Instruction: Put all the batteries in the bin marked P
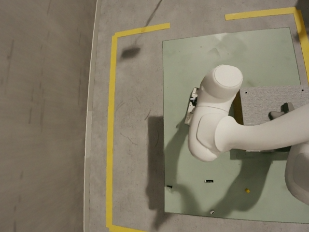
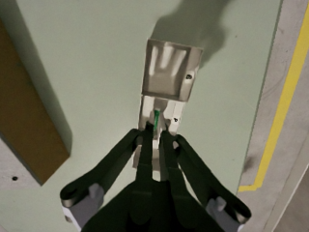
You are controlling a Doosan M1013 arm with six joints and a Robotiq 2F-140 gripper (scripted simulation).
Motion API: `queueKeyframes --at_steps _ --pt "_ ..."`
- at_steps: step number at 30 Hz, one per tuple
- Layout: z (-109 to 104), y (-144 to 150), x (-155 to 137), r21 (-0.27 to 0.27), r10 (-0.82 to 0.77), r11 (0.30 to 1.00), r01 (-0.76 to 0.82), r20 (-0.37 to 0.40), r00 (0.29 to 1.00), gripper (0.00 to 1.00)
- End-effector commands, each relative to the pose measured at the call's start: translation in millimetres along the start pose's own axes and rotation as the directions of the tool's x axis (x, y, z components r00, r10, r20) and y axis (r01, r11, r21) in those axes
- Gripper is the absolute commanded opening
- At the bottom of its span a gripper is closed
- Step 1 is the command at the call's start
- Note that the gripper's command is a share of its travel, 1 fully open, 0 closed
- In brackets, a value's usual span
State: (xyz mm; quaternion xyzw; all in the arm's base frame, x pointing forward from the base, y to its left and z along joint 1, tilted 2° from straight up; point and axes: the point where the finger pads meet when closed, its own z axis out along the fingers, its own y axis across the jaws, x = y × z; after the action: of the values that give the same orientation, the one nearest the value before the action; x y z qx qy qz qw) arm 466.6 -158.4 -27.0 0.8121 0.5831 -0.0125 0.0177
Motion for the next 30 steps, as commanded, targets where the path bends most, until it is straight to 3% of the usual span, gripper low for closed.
queueKeyframes --at_steps 1,20,21,30 --pt "5.1 0.5 0.1 -0.001 0.000 1.000 0.000 0.000 1.000 0.12" --pt "12.5 0.4 1.2 -0.001 0.000 1.000 0.000 0.000 1.000 0.12" --pt "12.5 0.4 1.2 -0.001 0.000 1.000 0.000 0.000 1.000 0.23" --pt "12.5 0.4 1.2 -0.001 0.000 1.000 0.000 0.000 1.000 0.23"
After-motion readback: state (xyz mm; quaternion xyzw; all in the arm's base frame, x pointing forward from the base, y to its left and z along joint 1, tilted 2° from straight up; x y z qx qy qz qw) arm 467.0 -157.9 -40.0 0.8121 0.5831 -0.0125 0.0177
